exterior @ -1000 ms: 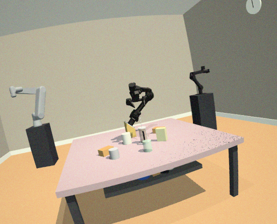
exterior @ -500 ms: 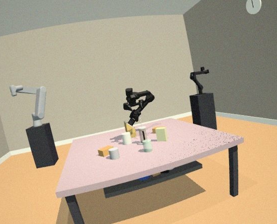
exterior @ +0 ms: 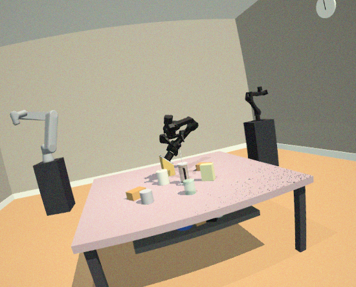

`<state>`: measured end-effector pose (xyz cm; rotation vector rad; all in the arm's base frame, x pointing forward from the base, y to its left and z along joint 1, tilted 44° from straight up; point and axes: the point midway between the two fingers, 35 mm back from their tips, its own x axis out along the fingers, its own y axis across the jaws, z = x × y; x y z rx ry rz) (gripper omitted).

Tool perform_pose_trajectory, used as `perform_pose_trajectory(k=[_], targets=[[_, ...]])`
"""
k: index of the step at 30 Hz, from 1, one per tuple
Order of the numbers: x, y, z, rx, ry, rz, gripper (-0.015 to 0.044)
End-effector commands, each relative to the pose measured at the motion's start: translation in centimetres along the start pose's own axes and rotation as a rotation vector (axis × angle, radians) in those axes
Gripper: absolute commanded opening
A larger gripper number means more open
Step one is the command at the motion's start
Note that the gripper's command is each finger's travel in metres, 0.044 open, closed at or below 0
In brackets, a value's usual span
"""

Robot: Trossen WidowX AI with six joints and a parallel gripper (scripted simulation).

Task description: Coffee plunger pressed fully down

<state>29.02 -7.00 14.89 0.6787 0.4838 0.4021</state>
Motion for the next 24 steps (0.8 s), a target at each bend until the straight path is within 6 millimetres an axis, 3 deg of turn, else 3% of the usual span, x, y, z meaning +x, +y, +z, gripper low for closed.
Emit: perform_pose_trajectory(k=[1,15,24], targets=[[0.6,-0.1,-0.1,0.008,0.002,-0.003,0.0440],[2.7,0.1,-0.1,0.009,-0.006,0.001,0.0440],[2.7,0.1,-0.1,0.009,-0.006,0.001,0.0204]])
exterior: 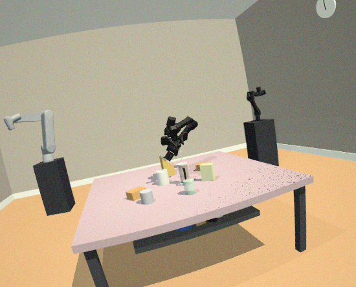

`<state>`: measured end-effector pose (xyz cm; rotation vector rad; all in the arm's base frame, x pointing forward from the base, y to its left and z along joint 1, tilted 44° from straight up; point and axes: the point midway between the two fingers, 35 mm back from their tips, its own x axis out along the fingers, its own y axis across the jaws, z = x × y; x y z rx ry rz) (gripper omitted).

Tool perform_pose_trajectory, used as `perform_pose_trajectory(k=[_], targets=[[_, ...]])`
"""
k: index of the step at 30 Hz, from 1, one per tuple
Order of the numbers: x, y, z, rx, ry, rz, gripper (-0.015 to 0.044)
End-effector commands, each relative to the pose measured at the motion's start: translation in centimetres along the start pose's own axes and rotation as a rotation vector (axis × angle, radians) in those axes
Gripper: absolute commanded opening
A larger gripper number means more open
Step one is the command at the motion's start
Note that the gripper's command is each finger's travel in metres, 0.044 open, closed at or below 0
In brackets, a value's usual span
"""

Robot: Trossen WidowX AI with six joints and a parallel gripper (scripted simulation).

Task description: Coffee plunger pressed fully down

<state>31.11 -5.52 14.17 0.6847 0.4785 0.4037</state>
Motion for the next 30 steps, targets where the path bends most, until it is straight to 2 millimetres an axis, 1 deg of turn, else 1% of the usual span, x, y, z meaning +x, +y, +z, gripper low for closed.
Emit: perform_pose_trajectory(k=[1,3,4,15,30], targets=[[0.0,-0.1,0.0,0.005,-0.001,-0.003,0.0177],[0.0,-0.1,0.0,0.005,-0.001,-0.003,0.0125],[0.0,-0.1,0.0,0.005,-0.001,-0.003,0.0121],[0.1,-0.1,-0.1,0.004,-0.001,-0.003,0.0121],[1.7,-0.6,-1.9,0.002,0.006,-0.008,0.0121]])
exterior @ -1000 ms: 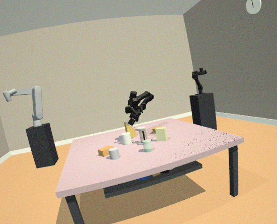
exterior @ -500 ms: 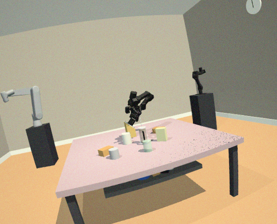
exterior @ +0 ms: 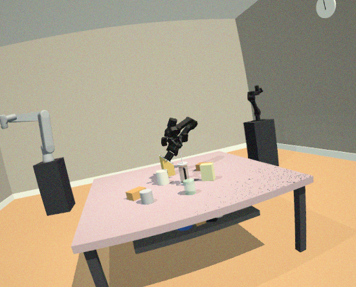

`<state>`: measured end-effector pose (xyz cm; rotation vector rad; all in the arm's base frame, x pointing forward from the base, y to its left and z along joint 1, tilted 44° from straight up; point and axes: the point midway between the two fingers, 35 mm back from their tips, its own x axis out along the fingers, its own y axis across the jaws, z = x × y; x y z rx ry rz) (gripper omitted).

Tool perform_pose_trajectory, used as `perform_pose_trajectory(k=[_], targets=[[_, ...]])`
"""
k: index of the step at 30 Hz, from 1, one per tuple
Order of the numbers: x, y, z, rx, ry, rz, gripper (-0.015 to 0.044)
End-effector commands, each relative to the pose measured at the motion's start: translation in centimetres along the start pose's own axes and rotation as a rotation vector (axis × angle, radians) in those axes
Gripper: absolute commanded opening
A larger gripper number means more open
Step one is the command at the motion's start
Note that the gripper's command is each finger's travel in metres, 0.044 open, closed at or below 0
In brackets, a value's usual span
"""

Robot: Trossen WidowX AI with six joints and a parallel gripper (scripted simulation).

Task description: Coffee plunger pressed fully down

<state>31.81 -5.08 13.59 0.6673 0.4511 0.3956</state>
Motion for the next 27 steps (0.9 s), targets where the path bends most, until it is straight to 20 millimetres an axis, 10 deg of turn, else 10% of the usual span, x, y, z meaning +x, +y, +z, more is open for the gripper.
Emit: perform_pose_trajectory(k=[1,27], targets=[[0.8,-0.3,-1.8,0.023,0.031,-0.004,0.0121],[3.5,-0.6,-5.2,0.023,0.031,-0.005,0.0121]])
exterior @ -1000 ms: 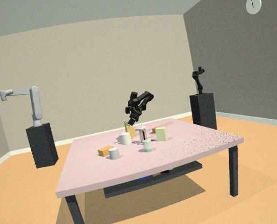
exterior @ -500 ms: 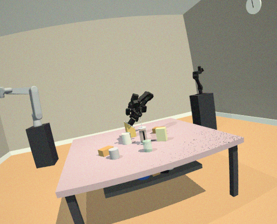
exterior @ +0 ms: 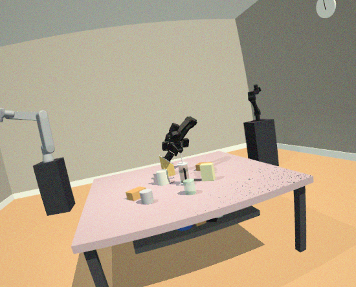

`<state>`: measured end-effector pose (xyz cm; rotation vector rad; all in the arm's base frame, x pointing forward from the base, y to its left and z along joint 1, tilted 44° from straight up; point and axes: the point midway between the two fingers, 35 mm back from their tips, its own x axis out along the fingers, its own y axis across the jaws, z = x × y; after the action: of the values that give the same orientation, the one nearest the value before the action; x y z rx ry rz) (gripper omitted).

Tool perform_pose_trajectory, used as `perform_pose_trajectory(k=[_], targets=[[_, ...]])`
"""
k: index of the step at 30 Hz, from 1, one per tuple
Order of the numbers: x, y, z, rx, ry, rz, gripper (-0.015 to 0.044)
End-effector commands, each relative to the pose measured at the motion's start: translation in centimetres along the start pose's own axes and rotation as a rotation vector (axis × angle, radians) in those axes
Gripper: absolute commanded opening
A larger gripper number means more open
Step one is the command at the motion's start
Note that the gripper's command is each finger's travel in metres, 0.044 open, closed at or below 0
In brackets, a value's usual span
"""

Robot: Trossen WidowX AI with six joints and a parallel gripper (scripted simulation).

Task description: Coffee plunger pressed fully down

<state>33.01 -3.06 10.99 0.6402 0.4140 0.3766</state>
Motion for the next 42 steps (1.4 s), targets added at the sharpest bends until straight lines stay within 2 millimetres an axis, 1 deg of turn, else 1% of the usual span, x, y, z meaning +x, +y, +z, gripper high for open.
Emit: perform_pose_trajectory(k=[1,17,26,42], targets=[[0.8,0.0,-3.2,0.054,0.068,0.009,0.0121],[2.6,0.3,-4.9,0.058,0.059,0.014,0.0121],[3.5,0.2,-4.7,0.059,0.057,0.016,0.0121],[4.1,-0.1,-4.2,0.058,0.057,0.017,0.0121]])
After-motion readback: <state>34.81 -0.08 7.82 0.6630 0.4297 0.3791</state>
